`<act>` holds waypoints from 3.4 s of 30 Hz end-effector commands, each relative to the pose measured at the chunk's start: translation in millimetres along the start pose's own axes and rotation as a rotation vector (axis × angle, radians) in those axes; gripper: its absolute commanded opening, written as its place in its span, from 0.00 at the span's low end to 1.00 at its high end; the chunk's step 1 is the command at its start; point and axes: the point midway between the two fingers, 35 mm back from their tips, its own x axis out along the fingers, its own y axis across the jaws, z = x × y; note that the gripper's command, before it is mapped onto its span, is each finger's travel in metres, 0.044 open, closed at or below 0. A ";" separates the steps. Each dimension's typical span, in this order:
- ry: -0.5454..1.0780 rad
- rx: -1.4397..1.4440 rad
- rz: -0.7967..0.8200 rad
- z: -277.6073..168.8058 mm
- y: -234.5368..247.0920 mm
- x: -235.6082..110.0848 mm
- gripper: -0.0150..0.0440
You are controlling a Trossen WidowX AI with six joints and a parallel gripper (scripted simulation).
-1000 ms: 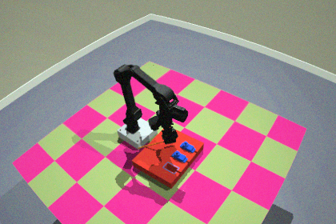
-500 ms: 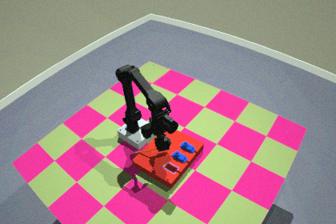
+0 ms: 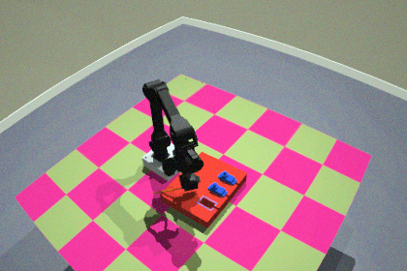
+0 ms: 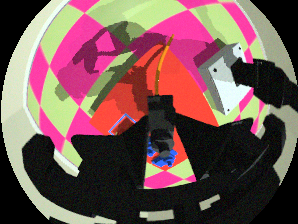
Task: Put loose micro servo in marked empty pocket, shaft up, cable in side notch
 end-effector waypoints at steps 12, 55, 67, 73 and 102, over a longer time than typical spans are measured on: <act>0.005 -0.425 0.011 -0.3 3.5 -2.7 0.25; -0.004 -1.912 0.014 -0.4 3.5 -2.7 0.25; -0.007 -2.275 0.014 -0.4 3.5 -2.7 0.25; -0.007 -2.275 0.014 -1.7 5.1 -2.8 0.25; -0.012 -2.275 0.025 -71.0 86.2 -6.0 0.25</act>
